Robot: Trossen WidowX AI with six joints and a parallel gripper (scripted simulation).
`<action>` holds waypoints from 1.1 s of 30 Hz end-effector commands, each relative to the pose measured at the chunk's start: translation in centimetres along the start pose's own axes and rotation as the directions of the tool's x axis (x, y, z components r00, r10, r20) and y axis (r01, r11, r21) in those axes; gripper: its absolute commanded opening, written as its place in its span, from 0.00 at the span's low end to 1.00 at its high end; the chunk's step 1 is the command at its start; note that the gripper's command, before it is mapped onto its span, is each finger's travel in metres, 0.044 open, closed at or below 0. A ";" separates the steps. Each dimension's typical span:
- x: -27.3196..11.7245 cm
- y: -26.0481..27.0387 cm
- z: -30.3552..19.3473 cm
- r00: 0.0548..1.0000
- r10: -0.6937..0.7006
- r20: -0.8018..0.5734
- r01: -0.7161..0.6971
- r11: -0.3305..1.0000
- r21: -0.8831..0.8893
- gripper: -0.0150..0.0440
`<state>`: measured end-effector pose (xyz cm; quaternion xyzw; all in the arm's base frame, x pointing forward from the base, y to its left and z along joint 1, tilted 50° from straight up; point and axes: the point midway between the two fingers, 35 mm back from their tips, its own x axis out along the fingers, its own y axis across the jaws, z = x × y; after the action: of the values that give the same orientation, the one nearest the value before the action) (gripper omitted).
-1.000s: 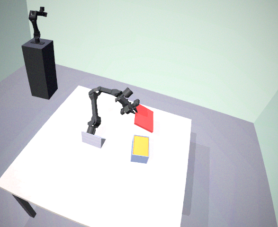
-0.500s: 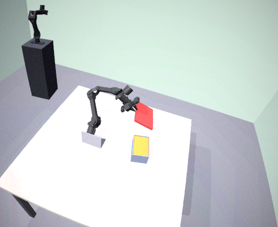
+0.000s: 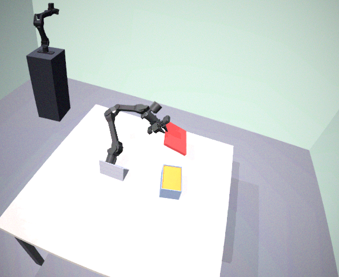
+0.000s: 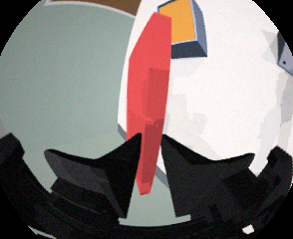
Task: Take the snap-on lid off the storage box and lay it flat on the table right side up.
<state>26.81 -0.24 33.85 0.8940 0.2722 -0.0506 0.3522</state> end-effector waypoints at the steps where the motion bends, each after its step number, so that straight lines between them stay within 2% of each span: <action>1: -0.3 0.2 -0.5 1.000 0.014 0.004 -0.014 1.000 -0.005 0.25; 33: 1.7 -2.0 0.1 1.000 0.016 0.002 -0.016 1.000 -0.006 0.25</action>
<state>27.26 1.54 32.02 0.8939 0.2715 -0.0509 0.3530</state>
